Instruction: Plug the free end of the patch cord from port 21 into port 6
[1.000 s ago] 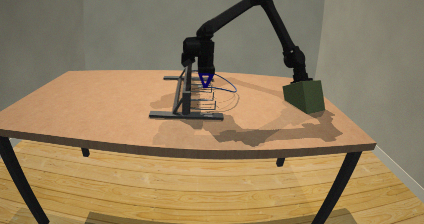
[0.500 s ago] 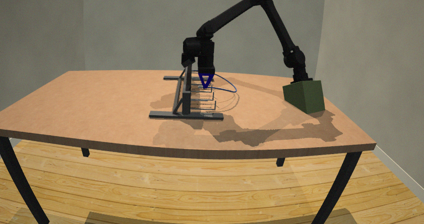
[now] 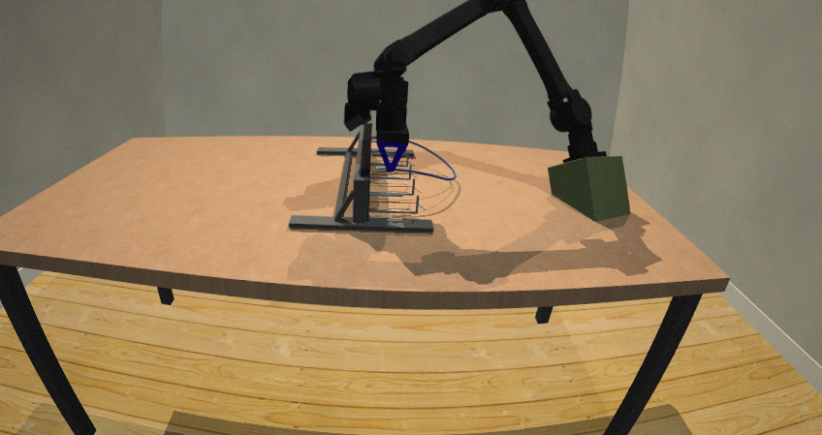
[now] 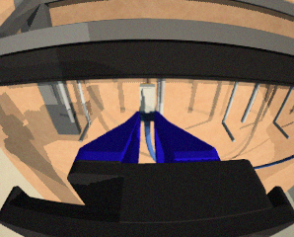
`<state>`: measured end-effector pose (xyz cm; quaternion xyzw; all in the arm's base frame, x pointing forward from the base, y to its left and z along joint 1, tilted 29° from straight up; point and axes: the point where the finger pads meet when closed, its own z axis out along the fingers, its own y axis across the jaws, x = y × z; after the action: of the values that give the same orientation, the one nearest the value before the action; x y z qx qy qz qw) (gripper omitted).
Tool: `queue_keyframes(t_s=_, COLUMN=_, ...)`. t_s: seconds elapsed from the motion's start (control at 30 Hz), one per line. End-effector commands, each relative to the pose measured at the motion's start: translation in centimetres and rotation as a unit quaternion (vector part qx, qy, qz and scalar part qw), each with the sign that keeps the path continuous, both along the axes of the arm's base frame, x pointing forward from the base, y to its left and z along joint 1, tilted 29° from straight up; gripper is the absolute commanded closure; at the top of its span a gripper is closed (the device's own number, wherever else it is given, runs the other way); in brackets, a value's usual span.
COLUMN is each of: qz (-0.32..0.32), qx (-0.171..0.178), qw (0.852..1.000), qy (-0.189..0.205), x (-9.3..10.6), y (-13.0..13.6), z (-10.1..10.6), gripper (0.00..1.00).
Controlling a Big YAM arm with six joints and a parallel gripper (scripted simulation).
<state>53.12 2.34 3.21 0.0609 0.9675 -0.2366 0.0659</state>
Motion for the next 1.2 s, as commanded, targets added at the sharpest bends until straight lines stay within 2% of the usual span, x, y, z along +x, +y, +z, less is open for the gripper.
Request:
queue_keyframes(t_s=0.0, qz=0.001, qx=0.000, qw=1.000, qy=-0.009, x=2.0, y=-0.3, z=1.0, gripper=1.00)
queue_keyframes(t_s=0.23, qz=0.004, qx=0.000, qw=1.000, qy=-0.009, x=2.4, y=0.0, z=1.1, gripper=1.00)
queue_keyframes(t_s=0.87, qz=0.007, qx=-0.003, qw=1.000, qy=0.007, x=1.2, y=0.1, z=0.0, gripper=1.00)
queue_keyframes(t_s=1.17, qz=0.007, qx=-0.002, qw=1.000, qy=-0.002, x=2.2, y=0.2, z=0.7, gripper=1.00)
